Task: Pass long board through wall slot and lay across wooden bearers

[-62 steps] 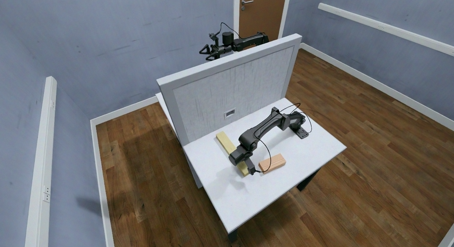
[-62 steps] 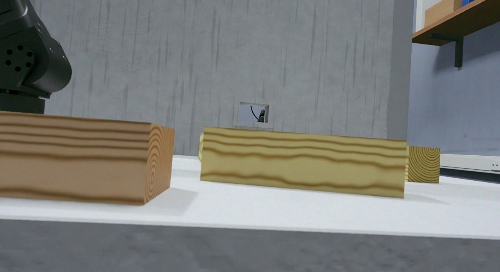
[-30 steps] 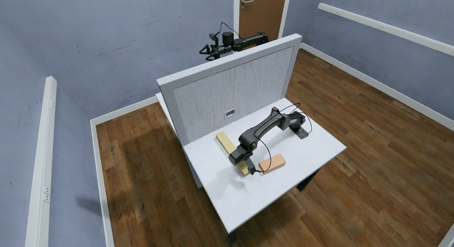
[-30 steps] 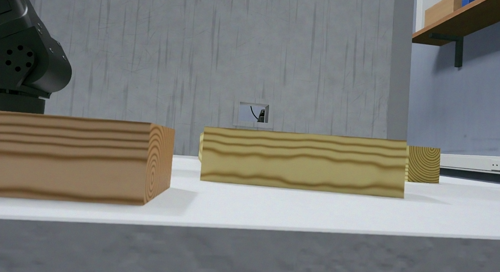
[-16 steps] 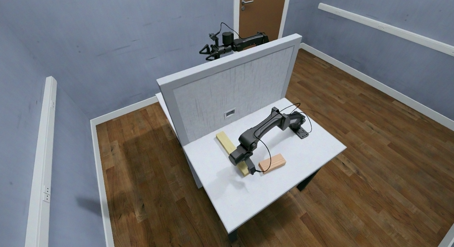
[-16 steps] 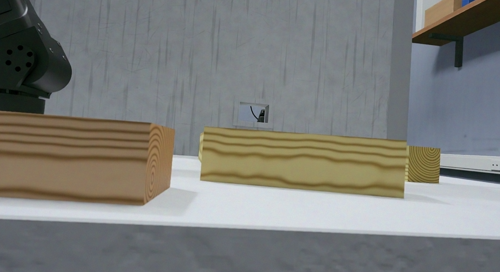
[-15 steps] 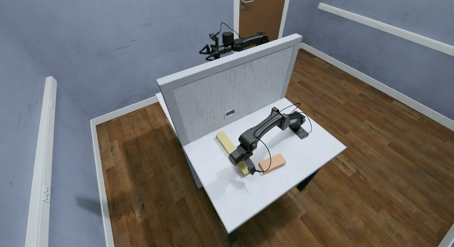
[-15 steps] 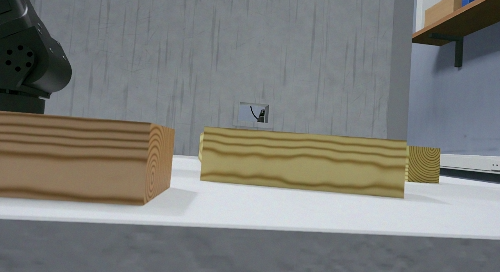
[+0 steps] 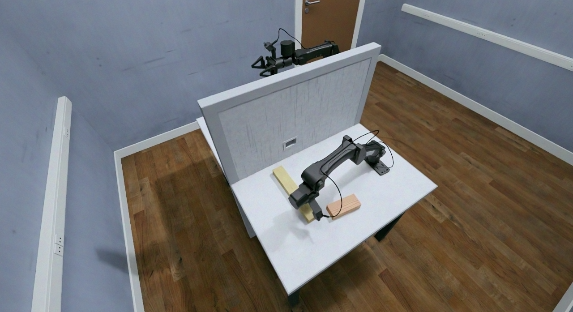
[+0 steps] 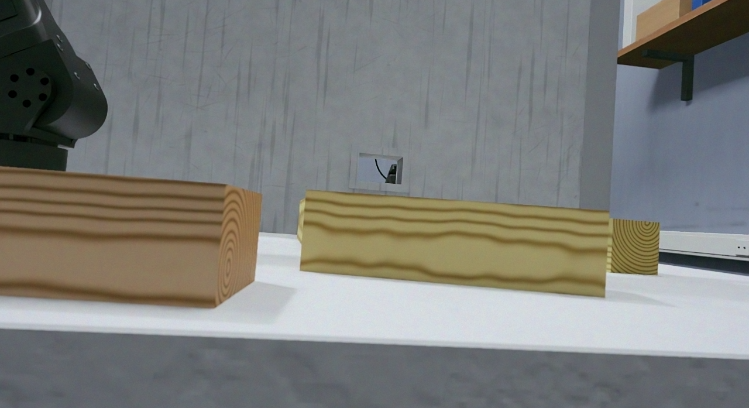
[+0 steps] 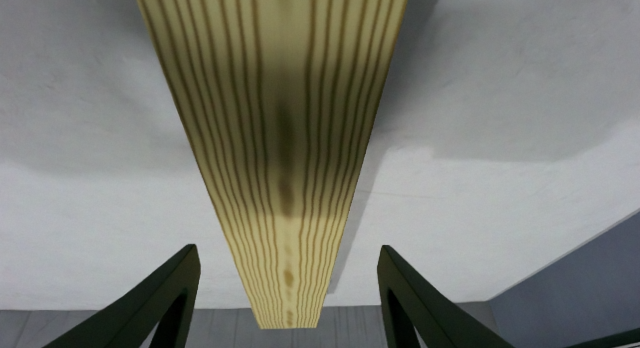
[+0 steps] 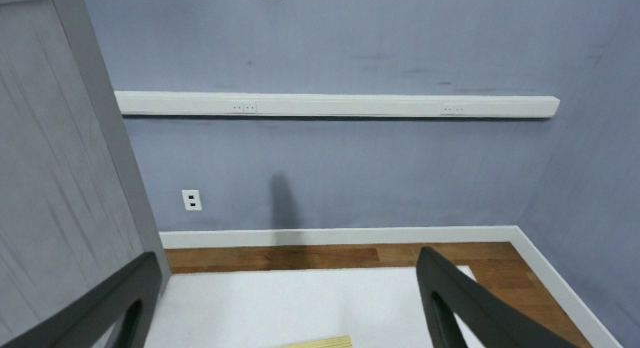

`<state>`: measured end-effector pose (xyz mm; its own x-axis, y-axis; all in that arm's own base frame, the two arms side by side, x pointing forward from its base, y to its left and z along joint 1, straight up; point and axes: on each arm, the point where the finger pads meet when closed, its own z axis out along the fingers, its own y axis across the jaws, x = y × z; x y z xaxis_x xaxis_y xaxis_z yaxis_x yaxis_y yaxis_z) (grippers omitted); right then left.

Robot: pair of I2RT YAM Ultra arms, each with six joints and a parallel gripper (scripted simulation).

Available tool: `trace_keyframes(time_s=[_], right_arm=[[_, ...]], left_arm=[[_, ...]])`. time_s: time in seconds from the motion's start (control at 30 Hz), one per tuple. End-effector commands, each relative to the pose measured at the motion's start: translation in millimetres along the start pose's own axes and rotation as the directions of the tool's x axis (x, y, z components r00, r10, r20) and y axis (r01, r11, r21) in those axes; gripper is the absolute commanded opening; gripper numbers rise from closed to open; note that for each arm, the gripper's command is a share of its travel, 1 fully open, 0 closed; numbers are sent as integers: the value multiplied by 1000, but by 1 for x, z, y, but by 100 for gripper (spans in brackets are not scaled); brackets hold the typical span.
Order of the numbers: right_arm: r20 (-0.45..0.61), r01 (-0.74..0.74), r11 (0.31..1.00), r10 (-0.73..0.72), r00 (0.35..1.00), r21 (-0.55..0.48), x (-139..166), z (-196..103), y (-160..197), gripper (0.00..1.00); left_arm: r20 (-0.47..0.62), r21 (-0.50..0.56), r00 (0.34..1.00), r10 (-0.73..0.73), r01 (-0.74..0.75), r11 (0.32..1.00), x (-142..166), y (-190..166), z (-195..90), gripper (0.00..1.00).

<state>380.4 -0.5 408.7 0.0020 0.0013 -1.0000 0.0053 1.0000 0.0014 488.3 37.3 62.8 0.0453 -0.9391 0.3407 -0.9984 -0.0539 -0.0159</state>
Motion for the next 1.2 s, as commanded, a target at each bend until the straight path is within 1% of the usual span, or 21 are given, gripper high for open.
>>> trace_keyframes(time_s=[0.0, 0.23, 0.3, 0.7, 0.73, 0.97, 1.0, 1.03, 1.1, 1.17], right_arm=[[-3, 0, 1000, 0, 1000, -16, -1, -3, 5, 100], [-3, 0, 1000, 0, 1000, -16, -1, -3, 5, 100], [-3, 0, 1000, 0, 1000, -16, -1, -3, 5, 100], [-3, 0, 1000, 0, 1000, -16, -1, -3, 5, 100], [-3, 0, 1000, 0, 1000, -16, -1, -3, 5, 100], [-3, 0, 1000, 0, 1000, -16, -1, -3, 5, 100], [-3, 0, 1000, 0, 1000, -16, -1, -3, 5, 100], [-3, 0, 1000, 0, 1000, -16, -1, -3, 5, 100], [-3, 0, 1000, 0, 1000, -16, -1, -3, 5, 100], [-3, 0, 1000, 0, 1000, -16, -1, -3, 5, 100]], left_arm=[[-1, 53, 1000, 6, -6, 999, 7, -4, -24, 72], [0, 60, 1000, 6, -6, 998, 6, -5, -27, 72], [0, 56, 1000, 18, -18, 998, 13, -5, -25, 72], [1, 59, 1000, 16, -16, 998, 11, -6, -26, 72], [-2, 4, 1000, 8, -8, 1000, 9, -3, 0, 72], [0, -3, 1000, 14, -14, 1000, 9, -3, 4, 72], [4, 88, 1000, 21, -22, 996, 7, -16, -2, 72], [1, 95, 1000, 30, -30, 995, 12, -16, 2, 72], [12, 37, 1000, 12, -12, 999, 9, -3, 5, 72], [14, 42, 1000, 15, -15, 999, 9, -4, 8, 72]])
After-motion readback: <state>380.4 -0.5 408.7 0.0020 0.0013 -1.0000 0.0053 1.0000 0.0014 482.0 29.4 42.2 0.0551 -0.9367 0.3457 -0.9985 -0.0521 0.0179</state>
